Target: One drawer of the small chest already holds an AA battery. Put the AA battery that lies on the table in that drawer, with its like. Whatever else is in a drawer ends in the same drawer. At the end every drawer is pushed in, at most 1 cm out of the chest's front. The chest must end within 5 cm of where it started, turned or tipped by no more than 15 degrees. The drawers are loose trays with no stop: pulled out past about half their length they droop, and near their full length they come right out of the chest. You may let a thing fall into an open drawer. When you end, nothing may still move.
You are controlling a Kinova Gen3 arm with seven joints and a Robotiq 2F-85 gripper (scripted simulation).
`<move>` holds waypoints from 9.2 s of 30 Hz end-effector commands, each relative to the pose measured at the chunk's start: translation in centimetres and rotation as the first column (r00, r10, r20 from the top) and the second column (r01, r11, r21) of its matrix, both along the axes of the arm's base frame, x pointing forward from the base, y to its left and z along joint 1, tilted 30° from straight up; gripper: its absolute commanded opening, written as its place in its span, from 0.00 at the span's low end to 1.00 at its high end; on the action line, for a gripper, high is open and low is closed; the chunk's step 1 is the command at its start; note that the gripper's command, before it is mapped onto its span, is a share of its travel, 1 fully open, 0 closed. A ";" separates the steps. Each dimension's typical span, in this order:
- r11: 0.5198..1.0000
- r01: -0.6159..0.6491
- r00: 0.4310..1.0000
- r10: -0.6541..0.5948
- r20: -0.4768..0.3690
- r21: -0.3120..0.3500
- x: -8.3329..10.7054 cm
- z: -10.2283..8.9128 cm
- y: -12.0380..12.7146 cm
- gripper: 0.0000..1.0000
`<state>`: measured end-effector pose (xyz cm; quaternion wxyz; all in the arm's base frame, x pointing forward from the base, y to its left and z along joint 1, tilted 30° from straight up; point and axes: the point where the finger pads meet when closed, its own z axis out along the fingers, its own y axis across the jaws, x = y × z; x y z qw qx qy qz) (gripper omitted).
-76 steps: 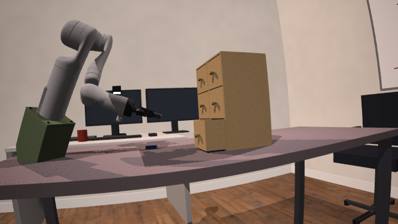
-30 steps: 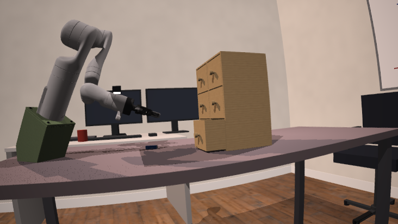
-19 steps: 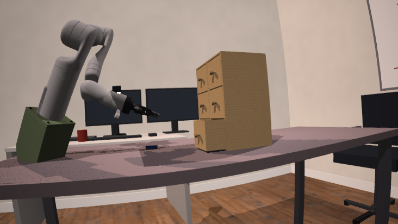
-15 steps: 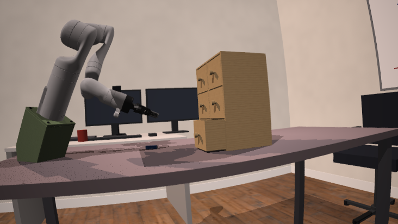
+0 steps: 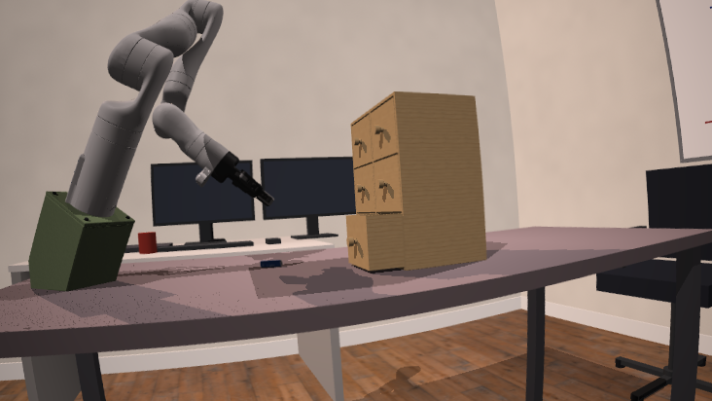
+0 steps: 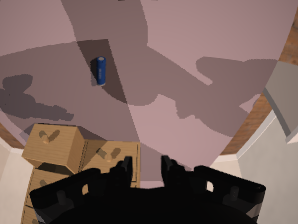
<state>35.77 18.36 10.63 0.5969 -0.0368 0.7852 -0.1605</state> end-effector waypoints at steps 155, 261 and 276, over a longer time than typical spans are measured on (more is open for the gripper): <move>0.957 0.286 0.657 -0.159 -0.737 0.049 -7.7 15.4 -10.8 1.00; 0.862 0.476 0.669 -0.226 -0.708 0.175 -5.2 18.8 -20.7 1.00; 0.784 0.569 0.668 -0.266 -0.695 0.247 -4.5 18.6 -20.9 1.00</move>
